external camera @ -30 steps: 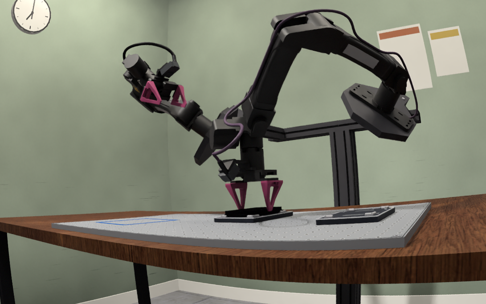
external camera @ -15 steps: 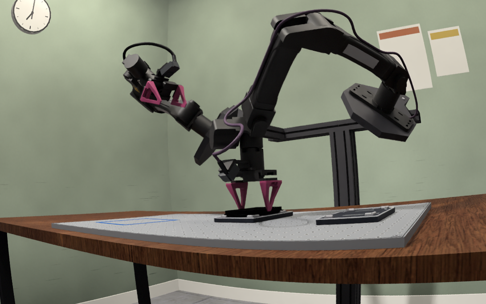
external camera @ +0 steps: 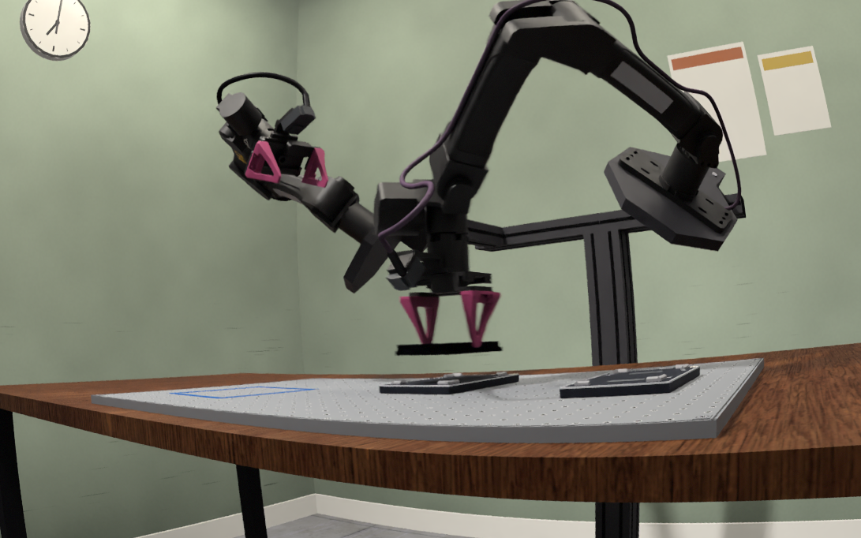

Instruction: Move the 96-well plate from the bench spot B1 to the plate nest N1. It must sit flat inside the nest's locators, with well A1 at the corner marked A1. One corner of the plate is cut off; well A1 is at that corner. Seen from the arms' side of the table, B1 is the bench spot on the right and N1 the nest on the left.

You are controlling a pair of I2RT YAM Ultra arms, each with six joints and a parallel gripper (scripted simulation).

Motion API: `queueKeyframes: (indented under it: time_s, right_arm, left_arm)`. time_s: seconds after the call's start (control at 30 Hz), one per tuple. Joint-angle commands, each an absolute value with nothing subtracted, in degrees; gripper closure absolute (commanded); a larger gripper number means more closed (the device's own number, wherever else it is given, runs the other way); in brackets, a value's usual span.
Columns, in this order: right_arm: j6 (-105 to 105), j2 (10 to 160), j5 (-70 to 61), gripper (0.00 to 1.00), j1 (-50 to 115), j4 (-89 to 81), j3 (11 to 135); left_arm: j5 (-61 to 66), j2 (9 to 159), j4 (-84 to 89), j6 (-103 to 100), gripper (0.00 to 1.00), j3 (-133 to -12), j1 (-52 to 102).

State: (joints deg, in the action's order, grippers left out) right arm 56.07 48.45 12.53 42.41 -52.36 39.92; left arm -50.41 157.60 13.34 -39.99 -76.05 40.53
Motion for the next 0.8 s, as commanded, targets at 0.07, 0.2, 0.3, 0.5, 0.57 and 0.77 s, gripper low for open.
queueKeyframes:
  time_s: [0.07,0.2,0.3,0.5,0.57,0.77]
  right_arm:
    - [49.1,53.3,15.5,0.0,45.9,-43.4,41.2]
    - [40.1,60.0,19.7,0.0,51.7,-33.6,41.9]
    - [35.2,65.2,22.8,0.0,55.4,-27.4,42.4]
    - [26.5,76.0,28.7,0.0,62.3,-15.6,43.2]
    - [26.5,76.0,28.7,0.0,62.3,-15.6,43.2]
    - [18.9,92.3,34.6,0.0,68.8,-3.3,44.2]
  left_arm:
    - [-51.7,151.9,8.3,-34.9,0.22,-70.3,38.7]
    - [-51.2,143.1,4.0,-28.4,0.22,-61.0,33.8]
    - [-50.7,137.1,1.4,-23.7,0.22,-55.7,30.5]
    - [-49.0,126.4,-2.4,-14.9,0.22,-47.8,24.2]
    - [-49.0,126.4,-2.4,-14.9,0.22,-47.8,24.2]
    - [-46.7,116.8,-4.5,-7.0,0.22,-42.3,17.8]
